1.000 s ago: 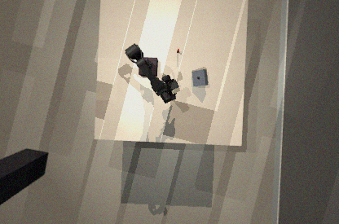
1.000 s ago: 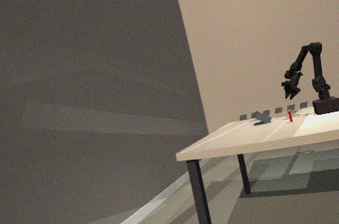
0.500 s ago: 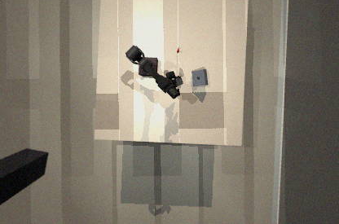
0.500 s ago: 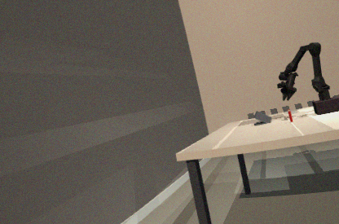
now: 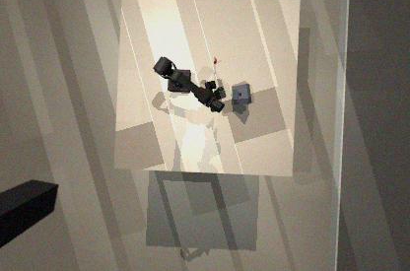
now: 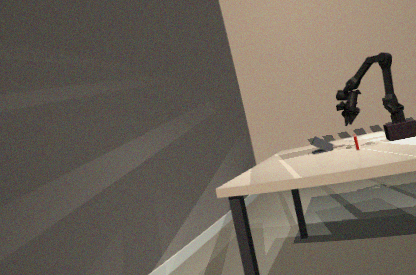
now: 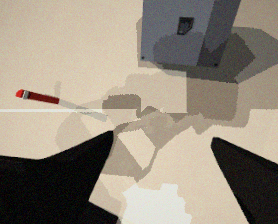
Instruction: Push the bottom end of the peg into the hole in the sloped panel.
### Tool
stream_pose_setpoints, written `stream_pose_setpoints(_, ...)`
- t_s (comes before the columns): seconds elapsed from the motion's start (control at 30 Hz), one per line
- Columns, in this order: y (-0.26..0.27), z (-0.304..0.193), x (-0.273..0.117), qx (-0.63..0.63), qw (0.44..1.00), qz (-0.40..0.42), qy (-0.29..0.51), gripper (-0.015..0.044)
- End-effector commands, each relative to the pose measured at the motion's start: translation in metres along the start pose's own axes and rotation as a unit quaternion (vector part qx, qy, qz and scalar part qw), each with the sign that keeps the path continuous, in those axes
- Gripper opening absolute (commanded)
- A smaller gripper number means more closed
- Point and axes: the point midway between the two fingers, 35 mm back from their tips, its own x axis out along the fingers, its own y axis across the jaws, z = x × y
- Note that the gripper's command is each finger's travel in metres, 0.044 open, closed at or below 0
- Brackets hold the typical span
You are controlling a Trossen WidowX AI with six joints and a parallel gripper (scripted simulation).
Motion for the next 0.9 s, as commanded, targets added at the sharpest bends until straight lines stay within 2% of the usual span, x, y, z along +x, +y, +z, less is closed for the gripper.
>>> stream_pose_setpoints(0.0,0.009,0.005,0.006,0.012,1.000,0.009,0.017,0.0440)
stream_pose_setpoints(0.87,0.071,0.035,0.032,0.040,0.995,0.026,0.087,0.0440)
